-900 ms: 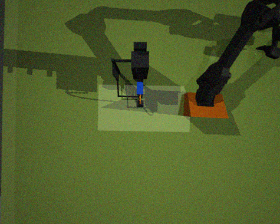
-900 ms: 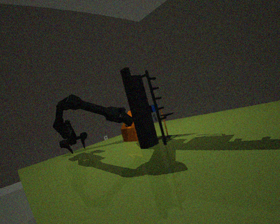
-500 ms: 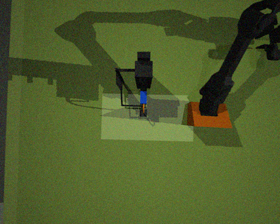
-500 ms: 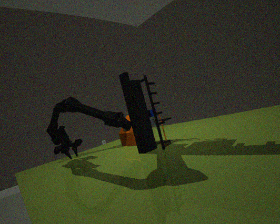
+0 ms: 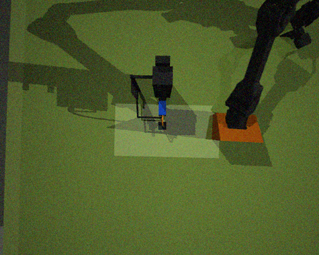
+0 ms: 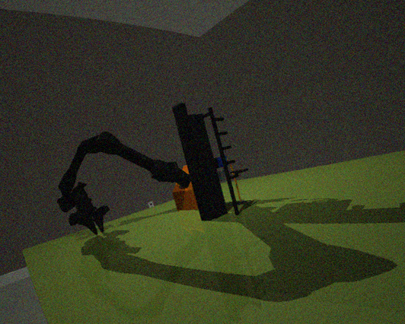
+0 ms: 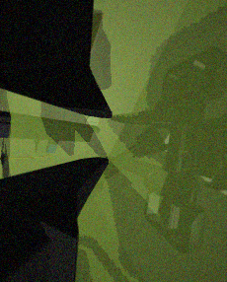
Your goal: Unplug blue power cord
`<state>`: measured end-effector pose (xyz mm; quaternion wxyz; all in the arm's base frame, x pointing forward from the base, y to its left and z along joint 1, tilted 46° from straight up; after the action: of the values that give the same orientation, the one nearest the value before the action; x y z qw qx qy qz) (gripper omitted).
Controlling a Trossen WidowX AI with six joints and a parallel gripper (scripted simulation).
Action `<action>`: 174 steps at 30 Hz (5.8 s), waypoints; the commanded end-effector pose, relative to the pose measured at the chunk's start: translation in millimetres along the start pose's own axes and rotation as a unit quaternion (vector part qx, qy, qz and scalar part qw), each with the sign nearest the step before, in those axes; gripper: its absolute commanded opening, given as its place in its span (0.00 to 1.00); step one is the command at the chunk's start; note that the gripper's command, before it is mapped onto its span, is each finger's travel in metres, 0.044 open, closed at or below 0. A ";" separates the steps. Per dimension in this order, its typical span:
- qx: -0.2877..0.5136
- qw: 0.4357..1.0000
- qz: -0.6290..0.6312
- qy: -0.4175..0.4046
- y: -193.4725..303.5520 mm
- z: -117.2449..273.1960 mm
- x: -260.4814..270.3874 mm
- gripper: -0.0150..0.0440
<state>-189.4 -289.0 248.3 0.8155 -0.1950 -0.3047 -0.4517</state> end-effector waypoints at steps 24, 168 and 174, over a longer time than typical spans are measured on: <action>-0.014 0.988 0.148 -0.032 101.5 -30.9 120.2 0.53; 0.091 -0.502 0.850 0.134 590.4 -21.3 -165.9 0.53; 0.091 -0.502 0.850 0.134 586.7 -20.3 -156.8 0.53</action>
<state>256.3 103.8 98.4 -0.0359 0.0272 -0.3834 -0.9225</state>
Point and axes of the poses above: the point midway between the two fingers, 35 mm back from their tips, its own z axis back along the fingers, its own x axis across the jaws, y = z × x, the point moved 4 cm from there along z, back along the fingers, and after that the axes turned 7 degrees about -z, right-handed, at the moved point
